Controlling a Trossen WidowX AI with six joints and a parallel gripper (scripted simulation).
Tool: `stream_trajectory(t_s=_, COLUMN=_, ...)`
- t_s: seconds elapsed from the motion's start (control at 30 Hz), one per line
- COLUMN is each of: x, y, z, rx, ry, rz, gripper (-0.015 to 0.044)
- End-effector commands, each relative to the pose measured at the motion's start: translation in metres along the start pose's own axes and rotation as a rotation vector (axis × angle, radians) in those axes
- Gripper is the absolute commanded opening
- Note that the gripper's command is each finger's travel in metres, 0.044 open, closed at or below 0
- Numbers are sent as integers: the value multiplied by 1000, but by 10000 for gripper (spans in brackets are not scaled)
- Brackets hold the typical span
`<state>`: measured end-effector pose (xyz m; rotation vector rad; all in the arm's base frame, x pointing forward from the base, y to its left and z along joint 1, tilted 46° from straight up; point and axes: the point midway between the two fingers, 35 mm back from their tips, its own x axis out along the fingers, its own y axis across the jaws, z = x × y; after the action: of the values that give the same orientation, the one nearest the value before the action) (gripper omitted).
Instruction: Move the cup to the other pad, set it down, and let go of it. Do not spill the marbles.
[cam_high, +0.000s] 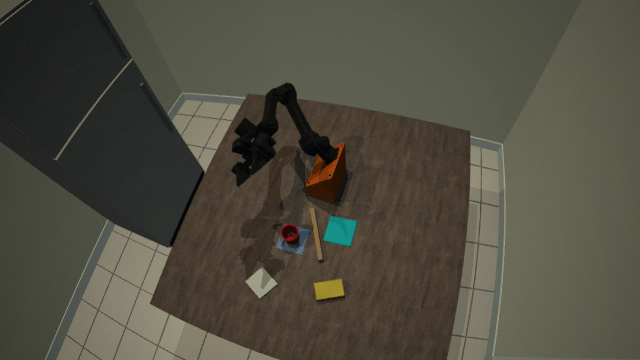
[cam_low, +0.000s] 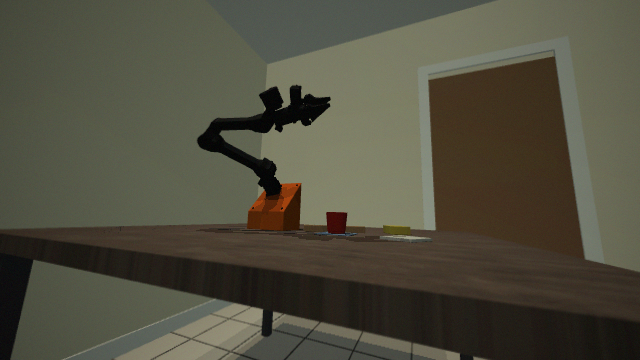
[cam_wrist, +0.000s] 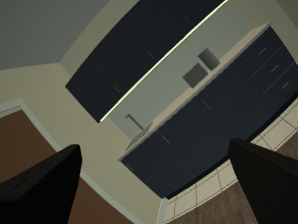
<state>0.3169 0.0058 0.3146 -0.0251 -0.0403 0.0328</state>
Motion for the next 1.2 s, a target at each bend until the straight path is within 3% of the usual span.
stream_trajectory(t_s=0.0, x=1, y=-1, z=-2, rx=-4, ry=7, rz=-3, gripper=374)
stream_trajectory(t_s=0.13, x=16, y=-17, z=-38, rx=-95, ry=173, rz=-77, gripper=269)
stream_trajectory(t_s=0.3, x=27, y=-56, z=-129, rx=-340, ry=611, rz=-190, gripper=148)
stream_trajectory(t_s=0.53, x=-1, y=-98, z=-226, rx=-698, ry=1230, rz=-183, gripper=148)
stream_trajectory(t_s=0.8, x=-48, y=-134, z=-283, rx=-1104, ry=1865, rz=77, gripper=148)
stream_trajectory(t_s=0.9, x=-54, y=-139, z=-289, rx=-1168, ry=1959, rz=145, gripper=148)
stream_trajectory(t_s=1.17, x=-50, y=-142, z=-291, rx=-1168, ry=1959, rz=146, gripper=148)
